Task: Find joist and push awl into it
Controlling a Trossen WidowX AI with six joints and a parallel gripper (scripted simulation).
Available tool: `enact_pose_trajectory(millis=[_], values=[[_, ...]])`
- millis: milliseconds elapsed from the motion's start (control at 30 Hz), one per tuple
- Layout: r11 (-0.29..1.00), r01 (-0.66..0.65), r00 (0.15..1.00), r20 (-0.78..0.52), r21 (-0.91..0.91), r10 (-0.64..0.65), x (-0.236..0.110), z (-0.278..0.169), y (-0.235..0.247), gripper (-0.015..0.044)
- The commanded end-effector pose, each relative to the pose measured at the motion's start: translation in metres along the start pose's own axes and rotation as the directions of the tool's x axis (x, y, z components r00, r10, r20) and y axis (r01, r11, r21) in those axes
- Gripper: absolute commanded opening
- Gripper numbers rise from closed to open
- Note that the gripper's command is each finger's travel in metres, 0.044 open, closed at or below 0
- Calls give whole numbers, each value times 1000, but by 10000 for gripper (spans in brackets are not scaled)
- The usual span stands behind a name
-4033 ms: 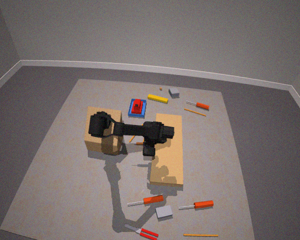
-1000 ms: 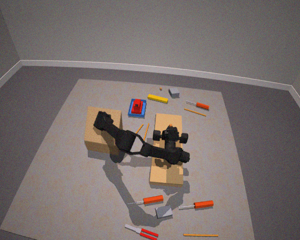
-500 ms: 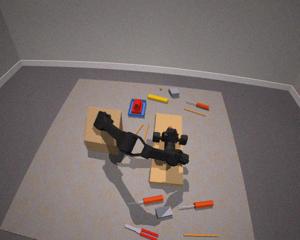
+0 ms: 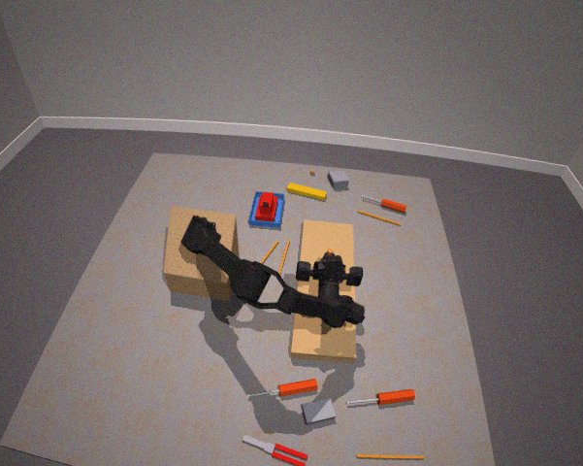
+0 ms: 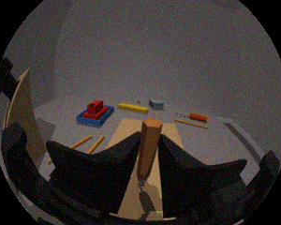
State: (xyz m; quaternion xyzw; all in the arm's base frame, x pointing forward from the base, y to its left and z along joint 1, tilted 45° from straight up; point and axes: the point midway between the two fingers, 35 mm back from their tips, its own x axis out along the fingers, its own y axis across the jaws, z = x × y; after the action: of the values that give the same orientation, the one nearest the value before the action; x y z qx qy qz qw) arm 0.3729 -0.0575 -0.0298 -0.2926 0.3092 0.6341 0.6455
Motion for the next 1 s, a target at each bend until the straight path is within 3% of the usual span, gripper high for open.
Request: enact_pose_trajectory(millis=[0, 967], values=[[1000, -1, 1000, -4, -5, 1, 1, -7, 0, 0], [1000, 1, 1000, 0, 2, -1, 0, -5, 0, 0]])
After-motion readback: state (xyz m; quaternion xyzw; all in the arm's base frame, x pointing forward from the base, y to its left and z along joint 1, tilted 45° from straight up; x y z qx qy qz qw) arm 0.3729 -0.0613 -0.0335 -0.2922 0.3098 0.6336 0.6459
